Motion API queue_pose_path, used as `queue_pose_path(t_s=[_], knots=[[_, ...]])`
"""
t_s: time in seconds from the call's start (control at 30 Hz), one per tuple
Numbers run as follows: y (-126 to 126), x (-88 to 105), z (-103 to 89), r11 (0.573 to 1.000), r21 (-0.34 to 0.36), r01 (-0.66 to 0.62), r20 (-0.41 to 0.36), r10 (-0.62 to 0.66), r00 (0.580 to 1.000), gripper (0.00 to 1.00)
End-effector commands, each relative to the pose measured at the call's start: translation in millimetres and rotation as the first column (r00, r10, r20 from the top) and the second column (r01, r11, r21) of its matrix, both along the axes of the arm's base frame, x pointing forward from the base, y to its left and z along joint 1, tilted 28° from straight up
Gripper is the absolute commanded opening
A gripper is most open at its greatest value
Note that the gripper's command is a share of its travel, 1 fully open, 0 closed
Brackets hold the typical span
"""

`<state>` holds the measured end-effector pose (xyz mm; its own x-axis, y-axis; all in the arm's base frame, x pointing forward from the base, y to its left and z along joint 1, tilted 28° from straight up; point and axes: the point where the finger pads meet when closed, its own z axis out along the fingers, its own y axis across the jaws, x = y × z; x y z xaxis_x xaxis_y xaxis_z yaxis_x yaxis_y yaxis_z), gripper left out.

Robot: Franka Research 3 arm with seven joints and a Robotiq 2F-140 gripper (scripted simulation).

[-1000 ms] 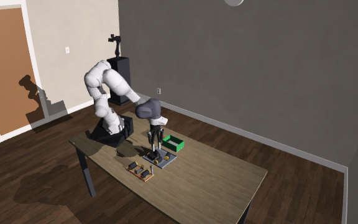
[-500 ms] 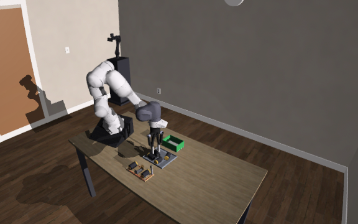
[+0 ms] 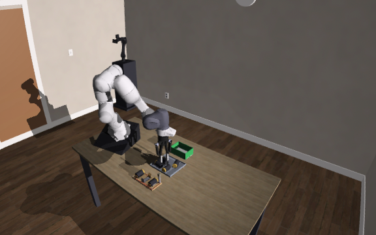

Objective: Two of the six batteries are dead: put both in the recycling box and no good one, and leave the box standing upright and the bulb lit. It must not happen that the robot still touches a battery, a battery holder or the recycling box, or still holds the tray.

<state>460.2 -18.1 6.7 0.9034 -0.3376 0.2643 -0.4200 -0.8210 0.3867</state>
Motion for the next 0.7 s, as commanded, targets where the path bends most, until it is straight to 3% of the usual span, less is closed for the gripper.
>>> queue_pose_path(t_s=[0.0,0.37,0.4,0.67], knots=[[-1.8,3.5,-3.9,1.0,0.006,0.003,0.01,-0.003,1.0,0.29],[-2.4,3.6,-5.0,1.0,0.006,0.003,0.01,-0.003,1.0,0.29],[-2.4,3.6,-5.0,1.0,0.006,0.003,0.01,-0.003,1.0,0.16],[-2.4,3.6,-5.0,1.0,0.006,0.003,0.01,-0.003,1.0,0.16]])
